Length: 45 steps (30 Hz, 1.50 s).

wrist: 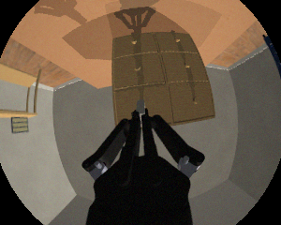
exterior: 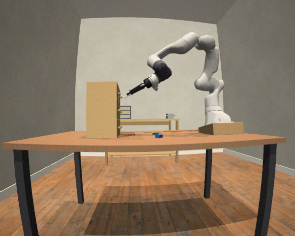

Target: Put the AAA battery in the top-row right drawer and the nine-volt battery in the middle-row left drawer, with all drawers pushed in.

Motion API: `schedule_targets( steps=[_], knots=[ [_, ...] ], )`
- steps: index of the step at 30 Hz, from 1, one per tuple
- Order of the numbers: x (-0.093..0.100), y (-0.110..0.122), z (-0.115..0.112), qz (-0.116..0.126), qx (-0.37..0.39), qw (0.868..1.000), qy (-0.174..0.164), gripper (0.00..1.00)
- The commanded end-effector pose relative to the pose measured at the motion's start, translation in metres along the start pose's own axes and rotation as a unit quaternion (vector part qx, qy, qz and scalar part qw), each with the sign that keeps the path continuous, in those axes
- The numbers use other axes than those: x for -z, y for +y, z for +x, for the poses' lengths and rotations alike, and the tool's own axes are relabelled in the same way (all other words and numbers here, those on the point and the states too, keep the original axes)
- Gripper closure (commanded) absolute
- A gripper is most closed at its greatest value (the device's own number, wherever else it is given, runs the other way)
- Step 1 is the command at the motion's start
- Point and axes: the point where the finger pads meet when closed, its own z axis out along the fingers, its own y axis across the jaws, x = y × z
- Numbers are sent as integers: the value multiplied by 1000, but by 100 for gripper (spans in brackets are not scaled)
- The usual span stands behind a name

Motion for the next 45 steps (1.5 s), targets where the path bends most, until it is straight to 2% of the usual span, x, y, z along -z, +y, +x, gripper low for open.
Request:
schedule_targets(
  steps=[1,20,28,30,34,41,45],
  knots=[
    [0,0,0,0,0,1000,0,100],
    [1,0,0,0,0,1000,1,100],
    [30,0,17,0,0,1000,1,100],
    [30,0,17,0,0,1000,1,100],
    [41,0,24,0,0,1000,1,100],
    [46,0,25,0,0,1000,1,100],
    [59,0,27,0,0,1000,1,100]
  ],
)
